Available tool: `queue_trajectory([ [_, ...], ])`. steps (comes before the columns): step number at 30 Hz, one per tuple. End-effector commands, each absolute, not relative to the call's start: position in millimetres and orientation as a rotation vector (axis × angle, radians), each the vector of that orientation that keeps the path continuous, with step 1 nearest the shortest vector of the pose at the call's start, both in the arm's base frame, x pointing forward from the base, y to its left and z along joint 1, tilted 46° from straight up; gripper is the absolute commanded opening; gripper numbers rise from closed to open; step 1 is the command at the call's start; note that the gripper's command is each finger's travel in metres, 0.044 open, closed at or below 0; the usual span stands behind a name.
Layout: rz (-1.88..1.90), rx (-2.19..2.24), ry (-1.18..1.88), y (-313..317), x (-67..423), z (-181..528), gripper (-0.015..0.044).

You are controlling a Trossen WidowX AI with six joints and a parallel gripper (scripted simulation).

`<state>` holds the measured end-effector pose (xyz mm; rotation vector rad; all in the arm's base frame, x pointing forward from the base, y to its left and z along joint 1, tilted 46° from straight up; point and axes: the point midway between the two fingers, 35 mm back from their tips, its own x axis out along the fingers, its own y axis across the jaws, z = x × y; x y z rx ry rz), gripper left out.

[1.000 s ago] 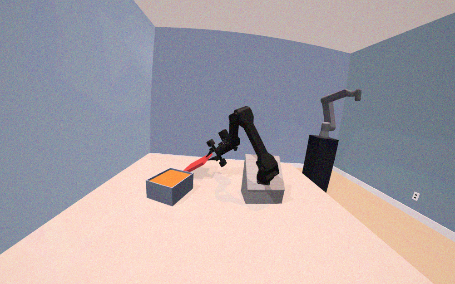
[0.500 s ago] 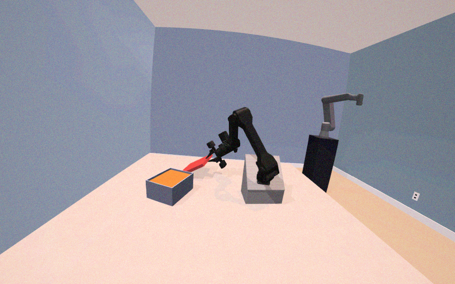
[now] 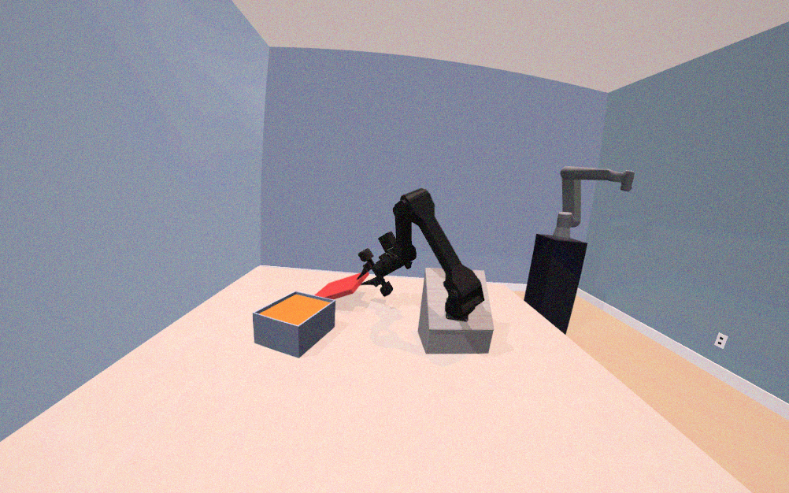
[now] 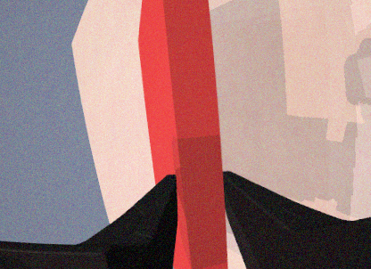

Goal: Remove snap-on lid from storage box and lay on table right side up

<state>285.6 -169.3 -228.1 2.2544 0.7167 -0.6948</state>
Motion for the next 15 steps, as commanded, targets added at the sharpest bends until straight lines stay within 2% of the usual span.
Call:
queue_trajectory([
  [1, -0.719, 2.274, 0.771, -148.8, 280.5, -239.6, 0.0],
  [15, -0.718, 2.275, 0.771, -144.0, 280.0, -244.2, 0.0],
])
